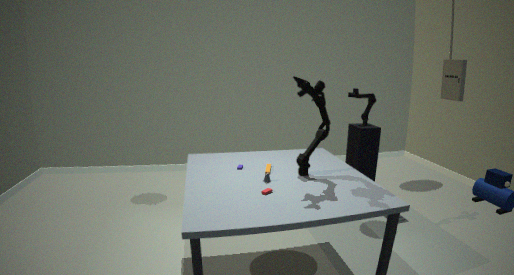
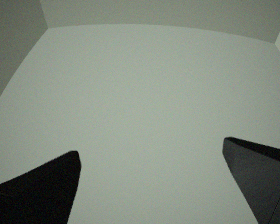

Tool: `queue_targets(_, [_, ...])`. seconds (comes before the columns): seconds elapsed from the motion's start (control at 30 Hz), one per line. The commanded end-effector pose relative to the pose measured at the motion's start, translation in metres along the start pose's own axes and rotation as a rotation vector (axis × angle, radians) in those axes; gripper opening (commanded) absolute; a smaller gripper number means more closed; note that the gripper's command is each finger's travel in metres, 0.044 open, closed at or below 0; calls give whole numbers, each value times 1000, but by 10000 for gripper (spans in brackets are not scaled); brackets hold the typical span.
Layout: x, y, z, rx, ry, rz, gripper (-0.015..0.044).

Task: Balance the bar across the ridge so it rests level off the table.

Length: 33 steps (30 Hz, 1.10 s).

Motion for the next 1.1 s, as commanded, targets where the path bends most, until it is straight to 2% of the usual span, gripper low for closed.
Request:
queue_targets(0.0, [0, 0, 0, 1, -2, -6, 374])
queue_targets(0.07, [-4, -4, 4, 7, -18, -56, 321])
queue_targets(0.1, [-7, -6, 6, 12, -30, -93, 315])
queue_targets(1.07, [-115, -62, 66, 296, -336, -1120, 315])
Point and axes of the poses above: the point midway between the two fingers, 35 mm back from their tips, its own z axis out along the fingers, its own y axis across the jaws, x = y × z, the point moved 8 cm from there along -z, back along the fingers, and after that the axes turned 10 degrees about -z, right-handed, at the moved point
